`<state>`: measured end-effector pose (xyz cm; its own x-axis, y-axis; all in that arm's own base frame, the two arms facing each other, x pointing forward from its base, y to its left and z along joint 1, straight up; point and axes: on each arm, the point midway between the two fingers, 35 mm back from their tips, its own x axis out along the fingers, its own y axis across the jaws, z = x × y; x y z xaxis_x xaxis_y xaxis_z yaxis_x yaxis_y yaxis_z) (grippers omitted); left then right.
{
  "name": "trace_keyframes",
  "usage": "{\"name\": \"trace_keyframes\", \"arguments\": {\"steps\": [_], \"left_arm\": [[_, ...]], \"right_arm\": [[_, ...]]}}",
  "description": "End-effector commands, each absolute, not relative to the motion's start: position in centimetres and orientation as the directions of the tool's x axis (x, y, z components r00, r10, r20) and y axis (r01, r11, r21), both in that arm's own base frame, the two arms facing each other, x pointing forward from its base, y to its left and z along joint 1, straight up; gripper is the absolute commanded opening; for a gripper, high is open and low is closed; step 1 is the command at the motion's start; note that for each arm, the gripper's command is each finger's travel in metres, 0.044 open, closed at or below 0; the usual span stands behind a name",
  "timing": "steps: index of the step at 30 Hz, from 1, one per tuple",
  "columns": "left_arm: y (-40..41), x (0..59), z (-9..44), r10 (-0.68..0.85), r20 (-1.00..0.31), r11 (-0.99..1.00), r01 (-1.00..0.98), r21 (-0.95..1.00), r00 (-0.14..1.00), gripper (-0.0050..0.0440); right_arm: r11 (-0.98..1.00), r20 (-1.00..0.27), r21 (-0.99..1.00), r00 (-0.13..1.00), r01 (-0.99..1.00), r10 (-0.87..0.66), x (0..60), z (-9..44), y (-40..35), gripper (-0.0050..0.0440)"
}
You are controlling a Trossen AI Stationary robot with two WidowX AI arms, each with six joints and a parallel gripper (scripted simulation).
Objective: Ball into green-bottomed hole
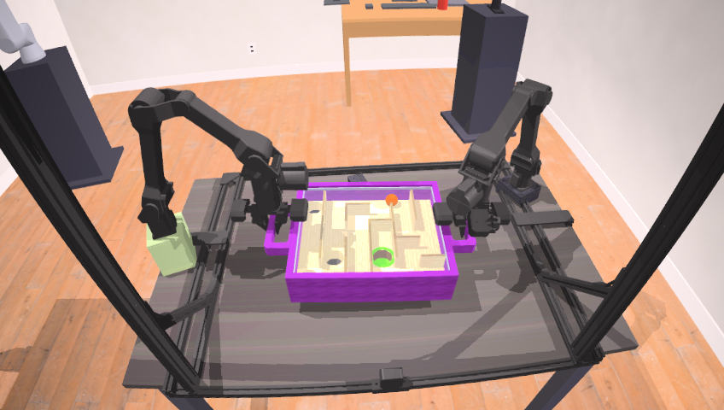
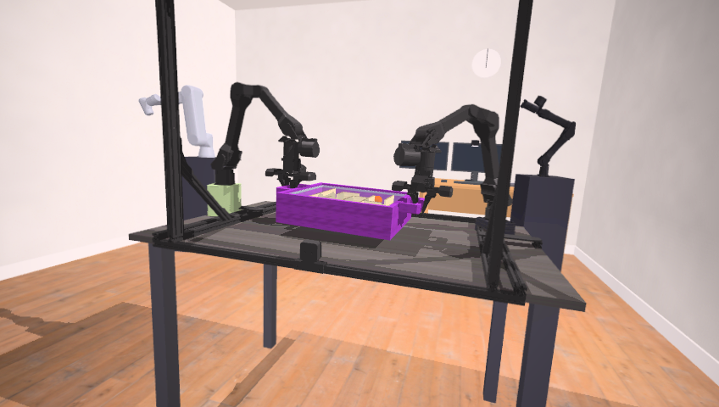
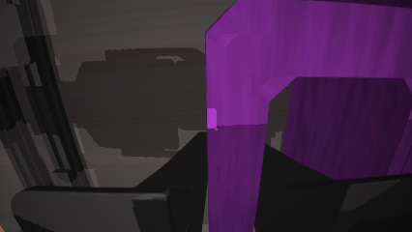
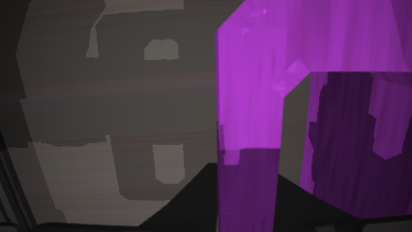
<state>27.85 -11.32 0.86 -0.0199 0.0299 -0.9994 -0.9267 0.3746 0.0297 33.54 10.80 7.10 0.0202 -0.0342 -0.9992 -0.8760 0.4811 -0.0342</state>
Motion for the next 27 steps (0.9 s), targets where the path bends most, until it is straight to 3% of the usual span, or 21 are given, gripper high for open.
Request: {"name": "trace_keyframes", "arguments": {"steps": [1, 14, 27], "left_arm": [[-11.4, 28.1, 1.2, 0.047, -0.999, 0.373, -0.927, 0.039, -0.023, 0.0020], [-11.2, 28.2, 1.3, -0.005, -0.999, 0.373, -0.927, 0.046, -0.051, 0.0020], [-11.4, 27.9, 0.4, 0.042, -0.999, 0.373, -0.928, 0.006, 0.010, 0.0020]], "right_arm": [[0.480, -0.999, -0.039, 0.017, -0.877, -0.049, 33.3, 6.5, 10.8, 0.0020], [0.480, -0.999, -0.046, 0.051, -0.876, -0.001, 33.2, 6.4, 10.6, 0.0020], [0.480, -0.999, -0.006, -0.015, -0.877, -0.041, 33.5, 7.3, 10.7, 0.0020]]}}
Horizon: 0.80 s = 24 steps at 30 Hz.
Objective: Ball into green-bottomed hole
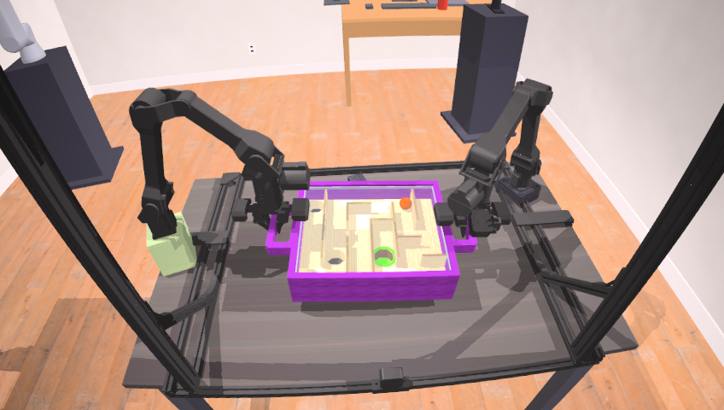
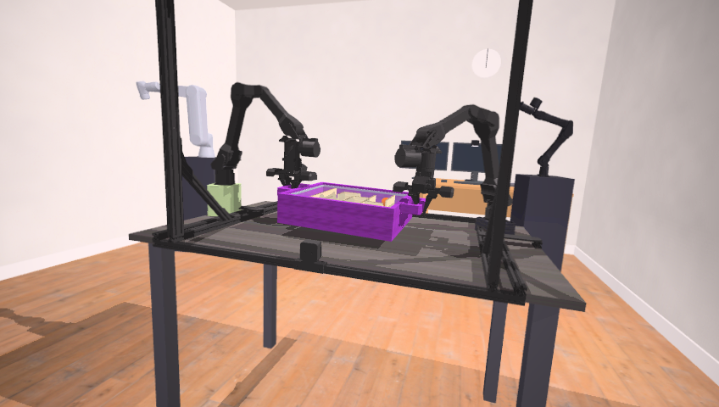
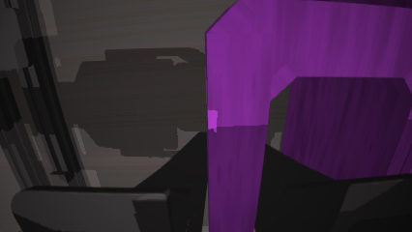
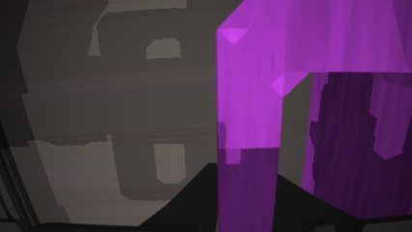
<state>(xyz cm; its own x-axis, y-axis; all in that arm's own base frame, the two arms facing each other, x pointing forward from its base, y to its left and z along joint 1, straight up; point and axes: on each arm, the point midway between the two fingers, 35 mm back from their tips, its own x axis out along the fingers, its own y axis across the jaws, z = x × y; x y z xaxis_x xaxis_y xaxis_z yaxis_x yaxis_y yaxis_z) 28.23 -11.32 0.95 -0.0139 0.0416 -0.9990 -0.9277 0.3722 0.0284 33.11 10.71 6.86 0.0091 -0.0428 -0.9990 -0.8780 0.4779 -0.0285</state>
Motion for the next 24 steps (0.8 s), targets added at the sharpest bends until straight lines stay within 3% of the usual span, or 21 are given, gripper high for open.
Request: {"name": "trace_keyframes", "arguments": {"steps": [1, 7, 19, 24], "left_arm": [[-11.3, 27.9, 0.2, 0.037, -0.999, 0.373, -0.928, -0.004, 0.019, 0.0020], [-11.1, 27.8, -1.0, -0.012, -0.999, 0.373, -0.926, -0.051, 0.050, 0.0020], [-11.1, 28.2, 1.2, -0.013, -0.999, 0.373, -0.927, 0.040, -0.048, 0.0020], [-11.2, 28.1, 0.9, 0.007, -1.000, 0.373, -0.927, 0.027, -0.027, 0.0020]], "right_arm": [[0.480, -0.999, 0.004, -0.024, -0.877, -0.035, 33.5, 7.5, 10.7, 0.0020], [0.479, -0.999, 0.051, -0.049, -0.876, 0.018, 33.6, 8.7, 10.5, 0.0020], [0.480, -0.999, -0.040, 0.049, -0.877, 0.007, 33.2, 6.5, 10.5, 0.0020], [0.480, -1.000, -0.027, 0.026, -0.877, -0.009, 33.3, 6.8, 10.6, 0.0020]]}}
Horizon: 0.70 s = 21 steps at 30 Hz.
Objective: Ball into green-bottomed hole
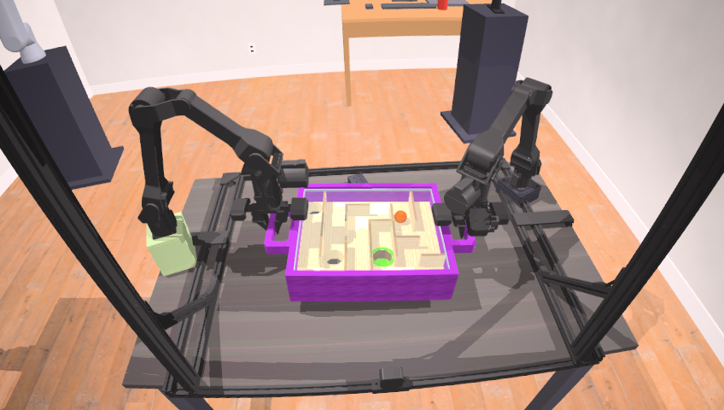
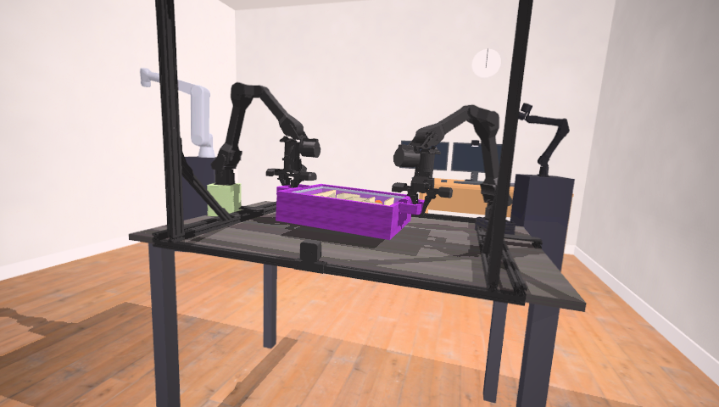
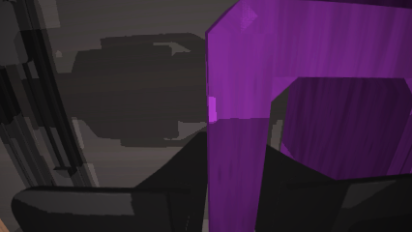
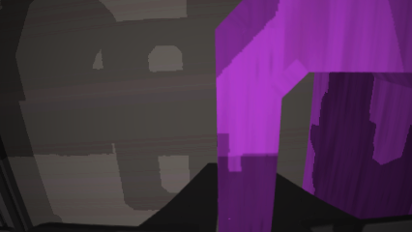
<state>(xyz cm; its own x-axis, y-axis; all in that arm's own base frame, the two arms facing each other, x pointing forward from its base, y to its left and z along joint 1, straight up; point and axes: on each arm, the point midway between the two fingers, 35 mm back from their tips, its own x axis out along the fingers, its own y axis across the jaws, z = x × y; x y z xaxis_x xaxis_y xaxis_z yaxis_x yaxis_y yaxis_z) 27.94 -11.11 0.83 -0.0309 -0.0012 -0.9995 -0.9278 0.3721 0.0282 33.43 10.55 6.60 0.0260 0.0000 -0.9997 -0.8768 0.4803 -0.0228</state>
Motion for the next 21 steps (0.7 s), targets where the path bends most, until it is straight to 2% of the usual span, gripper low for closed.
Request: {"name": "trace_keyframes", "arguments": {"steps": [1, 9, 21], "left_arm": [[-11.2, 28.0, 0.7, 0.009, -1.000, 0.373, -0.928, 0.020, -0.018, 0.0020], [-11.2, 27.8, -0.5, 0.001, -0.999, 0.373, -0.927, -0.032, 0.035, 0.0020], [-11.4, 28.0, 1.1, 0.050, -0.999, 0.373, -0.927, 0.031, -0.013, 0.0020]], "right_arm": [[0.480, -1.000, -0.020, 0.017, -0.877, -0.010, 33.3, 7.0, 10.6, 0.0020], [0.480, -0.999, 0.032, -0.035, -0.877, 0.003, 33.5, 8.2, 10.6, 0.0020], [0.480, -0.999, -0.031, 0.007, -0.877, -0.052, 33.4, 6.7, 10.8, 0.0020]]}}
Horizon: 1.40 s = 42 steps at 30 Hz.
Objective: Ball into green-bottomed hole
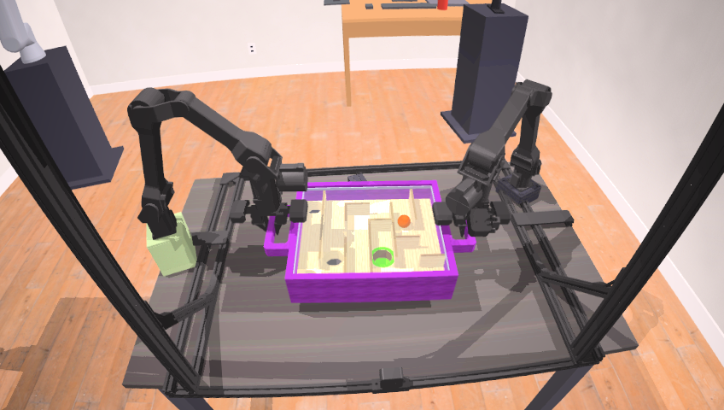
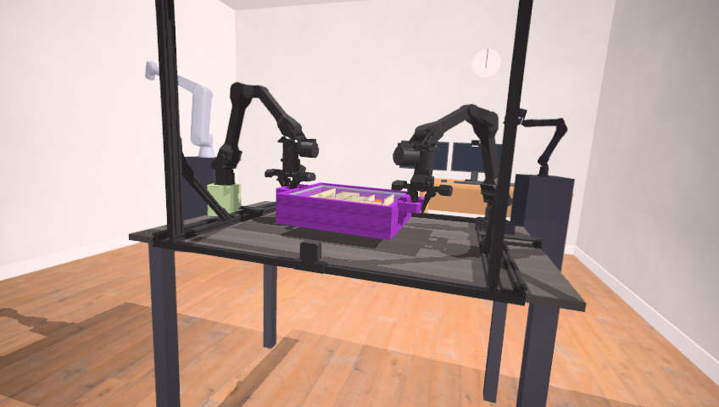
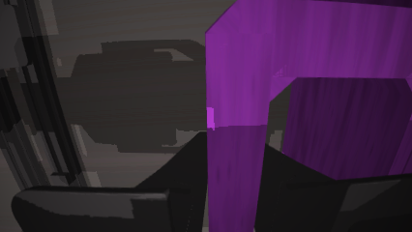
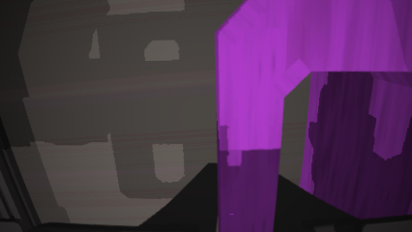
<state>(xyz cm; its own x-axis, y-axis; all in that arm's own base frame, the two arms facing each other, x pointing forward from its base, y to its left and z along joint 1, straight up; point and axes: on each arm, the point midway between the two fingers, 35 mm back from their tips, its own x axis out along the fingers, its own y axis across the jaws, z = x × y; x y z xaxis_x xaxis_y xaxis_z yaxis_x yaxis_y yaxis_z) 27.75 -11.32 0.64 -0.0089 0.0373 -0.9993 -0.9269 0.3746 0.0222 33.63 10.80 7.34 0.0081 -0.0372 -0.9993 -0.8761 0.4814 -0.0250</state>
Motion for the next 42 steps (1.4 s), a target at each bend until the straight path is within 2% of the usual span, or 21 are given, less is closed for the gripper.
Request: {"name": "trace_keyframes", "arguments": {"steps": [1, 9, 15, 29, 42], "left_arm": [[-11.4, 28.0, 1.1, 0.050, -0.999, 0.373, -0.927, 0.031, -0.013, 0.0020], [-11.0, 28.1, 0.5, -0.035, -0.999, 0.373, -0.928, 0.015, -0.030, 0.0020], [-11.0, 28.0, -0.3, -0.051, -0.999, 0.373, -0.928, -0.019, 0.000, 0.0020], [-11.1, 27.8, -0.8, -0.021, -0.999, 0.373, -0.927, -0.040, 0.035, 0.0020], [-11.2, 28.1, 0.9, -0.003, -0.999, 0.373, -0.927, 0.029, -0.033, 0.0020]], "right_arm": [[0.480, -0.999, -0.031, 0.007, -0.877, -0.052, 33.4, 6.7, 10.8, 0.0020], [0.480, -0.999, -0.015, 0.034, -0.877, 0.031, 33.2, 7.1, 10.4, 0.0020], [0.480, -0.999, 0.019, 0.006, -0.877, 0.051, 33.4, 8.0, 10.4, 0.0020], [0.480, -0.999, 0.040, -0.032, -0.877, 0.025, 33.5, 8.5, 10.5, 0.0020], [0.480, -0.999, -0.029, 0.033, -0.877, 0.000, 33.2, 6.8, 10.6, 0.0020]]}}
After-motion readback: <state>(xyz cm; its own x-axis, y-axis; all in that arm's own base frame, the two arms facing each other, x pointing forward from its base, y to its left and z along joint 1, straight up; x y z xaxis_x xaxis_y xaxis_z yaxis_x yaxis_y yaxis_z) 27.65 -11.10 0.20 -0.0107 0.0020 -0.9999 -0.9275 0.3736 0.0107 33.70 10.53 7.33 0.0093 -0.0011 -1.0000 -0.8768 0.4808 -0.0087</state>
